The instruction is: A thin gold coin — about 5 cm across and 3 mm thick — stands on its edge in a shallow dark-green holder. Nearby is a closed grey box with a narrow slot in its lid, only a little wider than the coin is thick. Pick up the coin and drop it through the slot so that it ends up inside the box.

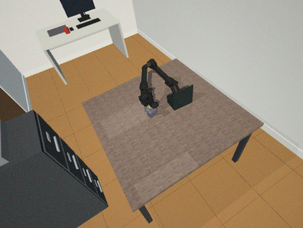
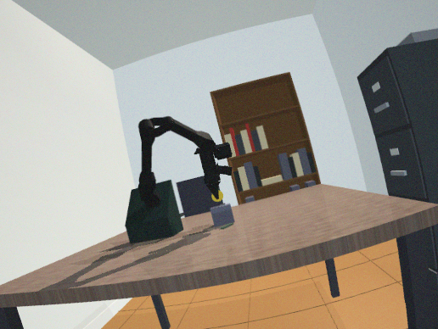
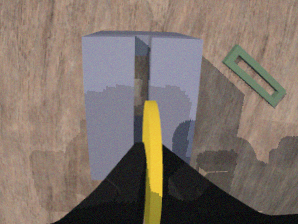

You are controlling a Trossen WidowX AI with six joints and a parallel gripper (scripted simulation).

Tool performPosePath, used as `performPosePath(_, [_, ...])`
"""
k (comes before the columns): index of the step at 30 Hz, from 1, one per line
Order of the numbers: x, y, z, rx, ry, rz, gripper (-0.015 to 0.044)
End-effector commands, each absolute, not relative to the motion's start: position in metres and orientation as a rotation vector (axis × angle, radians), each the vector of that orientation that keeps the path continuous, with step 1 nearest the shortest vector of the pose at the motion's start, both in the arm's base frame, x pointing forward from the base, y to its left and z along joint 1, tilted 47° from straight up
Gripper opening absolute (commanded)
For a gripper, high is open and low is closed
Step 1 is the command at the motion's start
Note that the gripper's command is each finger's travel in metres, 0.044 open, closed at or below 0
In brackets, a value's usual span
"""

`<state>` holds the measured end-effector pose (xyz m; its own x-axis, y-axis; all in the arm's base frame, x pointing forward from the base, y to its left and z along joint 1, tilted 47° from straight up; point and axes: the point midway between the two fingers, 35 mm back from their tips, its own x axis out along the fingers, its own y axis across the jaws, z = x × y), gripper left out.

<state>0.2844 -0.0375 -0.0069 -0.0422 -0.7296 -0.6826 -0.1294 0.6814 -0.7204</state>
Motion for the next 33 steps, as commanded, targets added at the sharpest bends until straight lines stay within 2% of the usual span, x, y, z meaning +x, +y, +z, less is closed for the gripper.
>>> performPosePath(1, [0.2842,-0.0359,-0.0095,-0.725,1.566,-0.560,0.0000])
performPosePath(33, [0.2843,-0.0452,-0.0157,-0.732,1.566,-0.559,0.0000])
